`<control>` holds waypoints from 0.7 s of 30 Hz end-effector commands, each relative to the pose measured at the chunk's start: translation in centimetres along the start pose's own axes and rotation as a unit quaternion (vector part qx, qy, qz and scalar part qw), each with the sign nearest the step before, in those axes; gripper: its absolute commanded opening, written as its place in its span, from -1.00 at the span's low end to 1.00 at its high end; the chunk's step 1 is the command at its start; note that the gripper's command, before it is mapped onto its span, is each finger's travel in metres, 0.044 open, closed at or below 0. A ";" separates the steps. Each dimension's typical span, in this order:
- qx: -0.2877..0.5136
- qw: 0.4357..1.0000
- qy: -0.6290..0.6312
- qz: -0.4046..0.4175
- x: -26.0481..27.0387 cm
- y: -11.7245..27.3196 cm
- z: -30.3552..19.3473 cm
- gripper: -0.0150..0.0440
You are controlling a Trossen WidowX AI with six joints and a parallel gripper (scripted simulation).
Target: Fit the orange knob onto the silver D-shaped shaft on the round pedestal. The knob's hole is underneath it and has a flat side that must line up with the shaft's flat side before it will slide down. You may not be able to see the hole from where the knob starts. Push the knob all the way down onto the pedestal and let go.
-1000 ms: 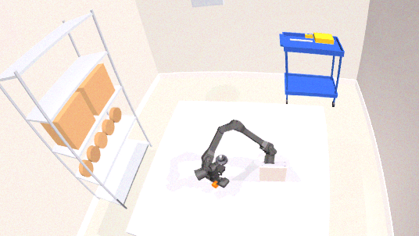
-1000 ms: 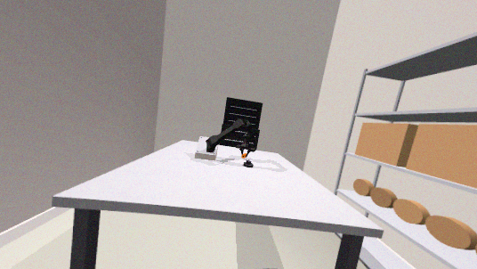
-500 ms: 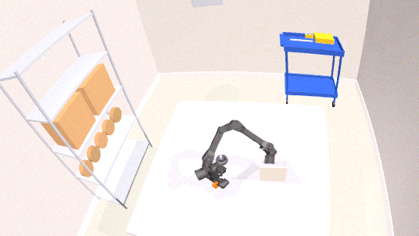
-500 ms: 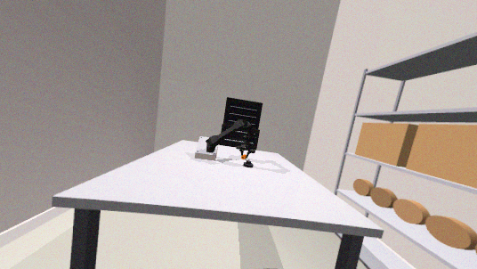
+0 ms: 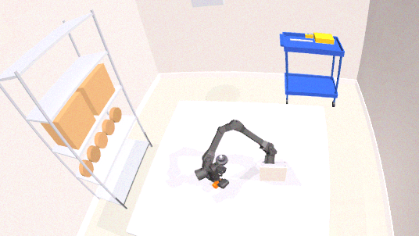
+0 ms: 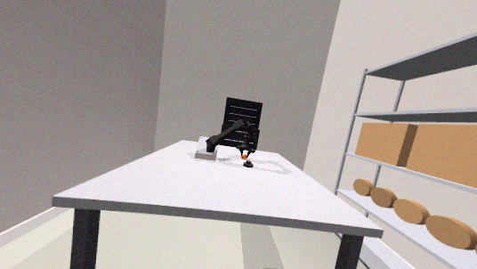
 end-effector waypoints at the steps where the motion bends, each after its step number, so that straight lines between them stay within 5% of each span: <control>1: 0.000 1.000 0.000 0.000 0.0 0.0 0.0 0.39; 7: 0.000 1.000 0.000 0.000 0.0 0.0 0.0 0.39; 14: 0.000 1.000 0.000 0.000 0.0 0.0 0.0 1.00; 21: 0.000 1.000 0.000 0.000 0.0 1.3 -0.1 1.00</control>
Point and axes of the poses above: the point midway between the two fingers, 35 mm back from their tips, its own y axis back along the fingers, its own x axis across the jaws, z = x × y, the point moved 6 cm from there along y, back along the fingers, and after that the axes turned 12 degrees about -y, right-handed, at the moved point
